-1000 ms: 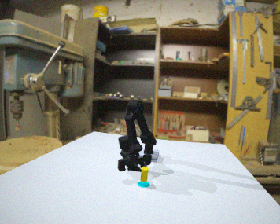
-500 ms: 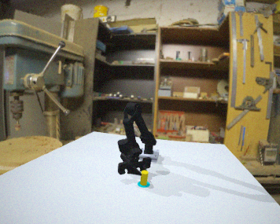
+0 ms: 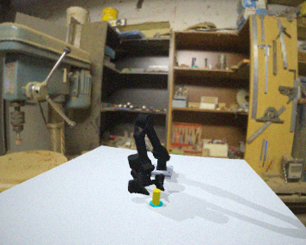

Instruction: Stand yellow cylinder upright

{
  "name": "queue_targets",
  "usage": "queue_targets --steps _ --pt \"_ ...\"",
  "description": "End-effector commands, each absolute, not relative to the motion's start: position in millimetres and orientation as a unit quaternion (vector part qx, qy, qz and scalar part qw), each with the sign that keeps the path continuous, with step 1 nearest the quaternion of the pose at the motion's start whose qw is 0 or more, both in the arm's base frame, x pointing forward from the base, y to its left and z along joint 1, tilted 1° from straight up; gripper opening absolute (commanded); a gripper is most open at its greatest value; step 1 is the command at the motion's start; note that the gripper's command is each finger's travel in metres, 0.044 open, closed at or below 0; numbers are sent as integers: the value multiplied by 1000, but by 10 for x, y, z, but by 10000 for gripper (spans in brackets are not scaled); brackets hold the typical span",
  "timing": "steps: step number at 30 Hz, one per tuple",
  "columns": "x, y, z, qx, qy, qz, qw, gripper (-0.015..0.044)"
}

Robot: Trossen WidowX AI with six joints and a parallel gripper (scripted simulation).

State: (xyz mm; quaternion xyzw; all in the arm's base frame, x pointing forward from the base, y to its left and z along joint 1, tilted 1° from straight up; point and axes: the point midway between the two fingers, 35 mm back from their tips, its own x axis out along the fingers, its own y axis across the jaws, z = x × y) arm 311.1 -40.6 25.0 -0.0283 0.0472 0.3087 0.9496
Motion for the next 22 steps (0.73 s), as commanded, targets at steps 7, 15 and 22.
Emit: queue_targets --steps 7,15,22 --pt "3140 -423 420 -29 45 310 949 400" --pt "3158 -435 737 -26 42 308 950 400" --pt "3134 -419 1010 -23 41 307 951 400"
